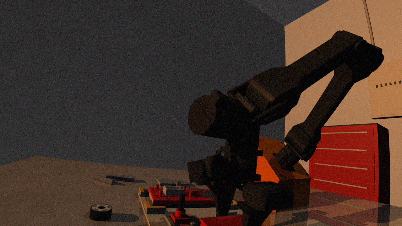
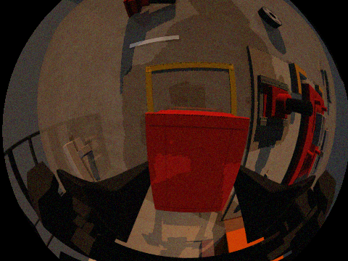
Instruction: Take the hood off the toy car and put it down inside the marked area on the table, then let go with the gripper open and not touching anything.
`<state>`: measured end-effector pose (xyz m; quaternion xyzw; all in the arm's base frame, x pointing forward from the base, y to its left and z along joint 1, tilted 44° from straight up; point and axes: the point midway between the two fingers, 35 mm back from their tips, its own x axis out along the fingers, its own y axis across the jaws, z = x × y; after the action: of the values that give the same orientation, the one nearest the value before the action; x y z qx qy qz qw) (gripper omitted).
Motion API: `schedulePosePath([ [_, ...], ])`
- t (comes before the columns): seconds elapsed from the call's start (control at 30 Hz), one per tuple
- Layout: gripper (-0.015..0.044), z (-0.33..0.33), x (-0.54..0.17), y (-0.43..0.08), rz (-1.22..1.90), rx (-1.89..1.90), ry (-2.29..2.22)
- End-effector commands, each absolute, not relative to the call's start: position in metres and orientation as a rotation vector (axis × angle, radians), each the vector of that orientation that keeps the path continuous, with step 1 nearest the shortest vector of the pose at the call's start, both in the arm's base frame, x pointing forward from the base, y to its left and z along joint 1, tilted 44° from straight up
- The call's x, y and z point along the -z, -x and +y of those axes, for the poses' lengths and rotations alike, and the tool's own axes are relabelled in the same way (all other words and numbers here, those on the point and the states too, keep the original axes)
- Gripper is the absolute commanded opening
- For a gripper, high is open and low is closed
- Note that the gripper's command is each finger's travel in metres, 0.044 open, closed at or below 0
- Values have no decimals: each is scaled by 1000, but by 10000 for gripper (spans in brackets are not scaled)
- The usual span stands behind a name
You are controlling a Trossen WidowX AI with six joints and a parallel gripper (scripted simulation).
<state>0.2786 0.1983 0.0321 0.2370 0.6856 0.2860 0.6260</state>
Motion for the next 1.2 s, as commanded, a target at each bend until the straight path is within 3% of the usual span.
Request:
schedulePosePath([
  [0.0, 0, 200, -29, -277, 1578, -651, -546],
  [0.57, 0, 205, -24, -276, 1578, -651, -546],
  [1.1, 420, 205, -26, -277, 1574, -659, -546],
  [1.17, 440, 203, -28, -278, 1574, -658, -545],
])
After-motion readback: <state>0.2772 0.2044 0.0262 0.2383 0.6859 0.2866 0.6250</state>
